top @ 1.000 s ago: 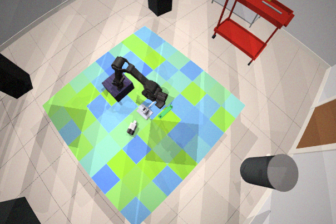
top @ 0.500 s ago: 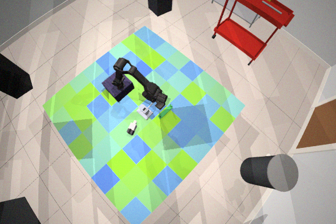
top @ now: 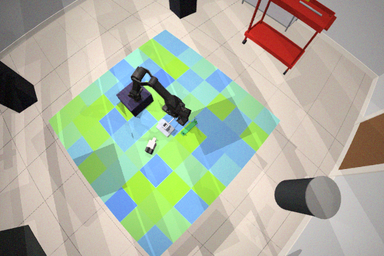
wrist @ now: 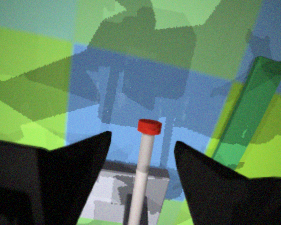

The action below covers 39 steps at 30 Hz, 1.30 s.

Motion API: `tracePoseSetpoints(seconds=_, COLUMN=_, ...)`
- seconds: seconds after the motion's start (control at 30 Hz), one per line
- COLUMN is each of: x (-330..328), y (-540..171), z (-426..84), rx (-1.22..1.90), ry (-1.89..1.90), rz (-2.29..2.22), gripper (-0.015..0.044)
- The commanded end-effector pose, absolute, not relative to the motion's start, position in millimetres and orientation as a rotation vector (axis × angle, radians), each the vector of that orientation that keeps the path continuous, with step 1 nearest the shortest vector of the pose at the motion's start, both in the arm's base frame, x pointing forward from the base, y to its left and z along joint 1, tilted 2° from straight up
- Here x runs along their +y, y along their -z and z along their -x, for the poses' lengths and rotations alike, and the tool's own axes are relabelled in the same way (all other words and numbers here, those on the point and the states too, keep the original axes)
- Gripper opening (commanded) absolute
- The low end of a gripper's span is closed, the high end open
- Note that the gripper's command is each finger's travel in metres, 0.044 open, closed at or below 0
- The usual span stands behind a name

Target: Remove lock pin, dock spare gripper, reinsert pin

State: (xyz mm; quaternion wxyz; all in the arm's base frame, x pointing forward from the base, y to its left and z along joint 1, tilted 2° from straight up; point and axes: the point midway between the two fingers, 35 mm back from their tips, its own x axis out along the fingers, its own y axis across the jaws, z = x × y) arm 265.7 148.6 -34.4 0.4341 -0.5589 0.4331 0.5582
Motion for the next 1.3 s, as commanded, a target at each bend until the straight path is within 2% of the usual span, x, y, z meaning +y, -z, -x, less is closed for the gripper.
tracePoseSetpoints(seconds=0.0, x=149, y=35, z=-265, rx=1.076, ry=-1.393, rz=1.39, gripper=0.0169)
tracePoseSetpoints(seconds=0.2, x=149, y=35, z=-265, rx=1.076, ry=-1.393, rz=1.39, gripper=0.0011)
tracePoseSetpoints(seconds=0.23, x=149, y=35, z=-265, rx=1.076, ry=-1.393, rz=1.39, gripper=0.0)
tracePoseSetpoints(seconds=1.27, x=161, y=24, z=-265, rx=0.983, ry=-1.473, rz=1.254, gripper=0.0)
